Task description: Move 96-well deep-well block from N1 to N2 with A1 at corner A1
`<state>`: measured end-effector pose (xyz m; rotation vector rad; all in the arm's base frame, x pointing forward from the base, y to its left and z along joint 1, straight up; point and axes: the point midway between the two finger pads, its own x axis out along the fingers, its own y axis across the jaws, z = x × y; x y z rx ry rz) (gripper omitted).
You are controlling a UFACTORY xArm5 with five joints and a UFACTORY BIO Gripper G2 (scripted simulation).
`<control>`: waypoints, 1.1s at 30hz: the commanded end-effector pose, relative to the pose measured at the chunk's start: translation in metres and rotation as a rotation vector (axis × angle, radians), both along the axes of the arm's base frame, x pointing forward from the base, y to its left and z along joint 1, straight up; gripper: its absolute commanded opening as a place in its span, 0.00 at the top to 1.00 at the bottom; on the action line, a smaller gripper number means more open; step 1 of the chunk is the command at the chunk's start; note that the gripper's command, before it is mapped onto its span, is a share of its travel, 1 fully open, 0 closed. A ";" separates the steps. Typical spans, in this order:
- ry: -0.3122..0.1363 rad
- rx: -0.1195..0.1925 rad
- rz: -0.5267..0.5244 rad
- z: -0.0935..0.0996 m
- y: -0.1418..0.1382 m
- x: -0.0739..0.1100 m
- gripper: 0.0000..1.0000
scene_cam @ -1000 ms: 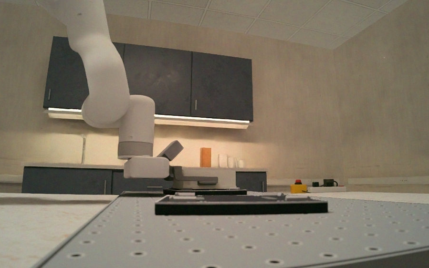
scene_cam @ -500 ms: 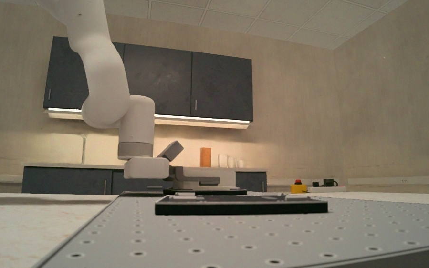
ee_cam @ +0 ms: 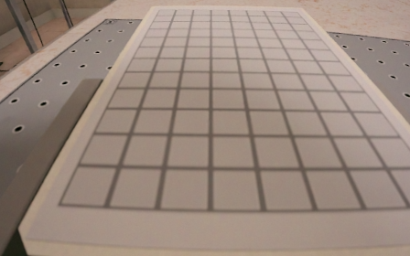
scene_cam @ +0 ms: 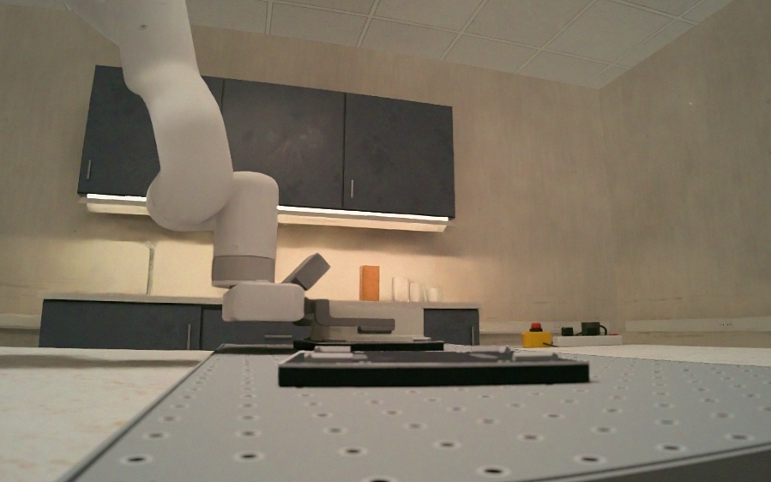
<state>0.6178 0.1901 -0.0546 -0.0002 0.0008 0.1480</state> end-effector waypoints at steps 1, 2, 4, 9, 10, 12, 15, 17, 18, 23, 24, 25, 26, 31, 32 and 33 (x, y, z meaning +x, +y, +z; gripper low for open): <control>-0.002 0.005 0.000 0.002 0.000 0.001 0.63; -0.002 0.005 0.000 0.002 0.000 0.001 0.63; -0.002 0.005 0.000 0.002 0.000 0.001 0.63; -0.002 0.005 0.000 0.005 0.000 0.001 0.63; -0.002 0.005 0.000 0.007 0.000 0.001 0.63; -0.002 0.005 0.000 0.013 0.000 0.001 0.63; -0.002 0.005 0.000 0.015 0.000 0.001 0.63; -0.002 0.005 0.000 0.021 0.000 0.001 0.63; -0.002 0.005 0.000 0.023 0.000 0.001 0.63; -0.002 0.005 0.000 0.037 0.000 0.001 0.63; -0.002 0.005 0.000 0.039 0.000 0.001 0.63; -0.002 0.005 0.000 0.042 0.000 0.001 0.63; -0.002 0.005 0.000 0.045 0.000 0.001 0.63; -0.002 0.005 0.000 0.055 0.000 0.001 0.63; -0.002 0.005 0.000 0.055 0.000 0.001 0.63; -0.002 0.005 0.000 0.058 0.000 0.001 0.63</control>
